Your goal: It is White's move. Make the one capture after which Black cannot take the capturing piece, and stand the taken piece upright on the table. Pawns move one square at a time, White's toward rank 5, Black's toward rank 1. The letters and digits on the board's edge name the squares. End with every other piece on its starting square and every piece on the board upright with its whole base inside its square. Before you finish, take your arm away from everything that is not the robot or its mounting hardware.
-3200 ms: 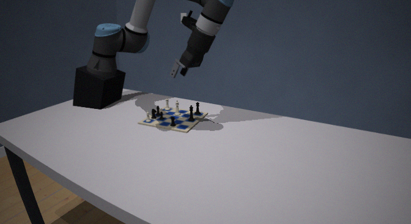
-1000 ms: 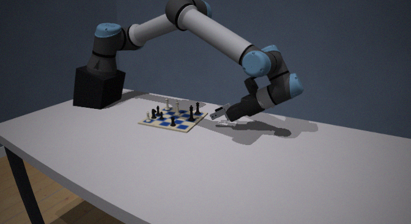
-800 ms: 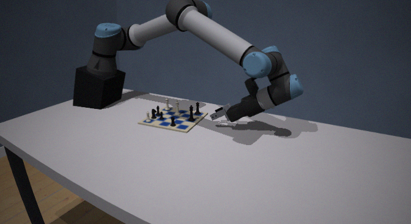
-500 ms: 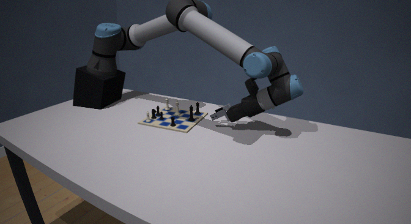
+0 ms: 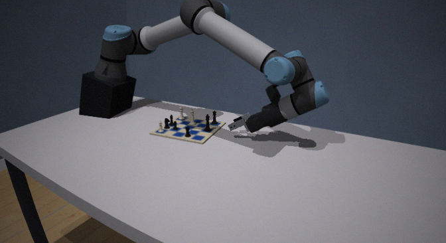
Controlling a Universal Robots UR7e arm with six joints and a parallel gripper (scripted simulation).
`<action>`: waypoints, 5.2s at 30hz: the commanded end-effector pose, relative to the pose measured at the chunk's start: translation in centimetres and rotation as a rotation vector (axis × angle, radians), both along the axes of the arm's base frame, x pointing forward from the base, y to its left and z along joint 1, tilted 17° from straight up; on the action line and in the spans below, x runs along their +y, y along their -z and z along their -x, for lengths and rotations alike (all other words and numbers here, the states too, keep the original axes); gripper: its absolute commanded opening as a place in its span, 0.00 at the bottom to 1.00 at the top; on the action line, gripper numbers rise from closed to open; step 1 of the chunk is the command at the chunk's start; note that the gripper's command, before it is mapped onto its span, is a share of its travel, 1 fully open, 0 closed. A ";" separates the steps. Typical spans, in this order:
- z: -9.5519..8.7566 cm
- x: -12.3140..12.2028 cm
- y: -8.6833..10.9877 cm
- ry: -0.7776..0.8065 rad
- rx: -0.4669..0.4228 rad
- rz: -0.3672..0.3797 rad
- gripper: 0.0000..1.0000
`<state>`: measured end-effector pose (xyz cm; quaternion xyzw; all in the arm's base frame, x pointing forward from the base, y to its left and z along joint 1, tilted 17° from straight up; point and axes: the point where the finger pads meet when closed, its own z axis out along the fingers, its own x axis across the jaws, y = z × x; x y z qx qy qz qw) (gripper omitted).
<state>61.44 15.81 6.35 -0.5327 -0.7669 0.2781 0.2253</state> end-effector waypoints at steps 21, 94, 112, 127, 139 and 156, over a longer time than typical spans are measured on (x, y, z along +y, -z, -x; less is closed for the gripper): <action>0.0 0.0 -0.1 0.000 -0.002 0.000 1.00; 3.8 0.1 -9.0 0.128 -0.306 -0.038 1.00; 7.9 1.1 -9.3 0.255 -0.604 -0.104 1.00; 11.8 1.8 -9.2 0.334 -0.797 -0.165 1.00; 14.8 2.2 -9.0 0.380 -0.915 -0.209 1.00; 16.4 2.5 -8.8 0.403 -0.975 -0.234 1.00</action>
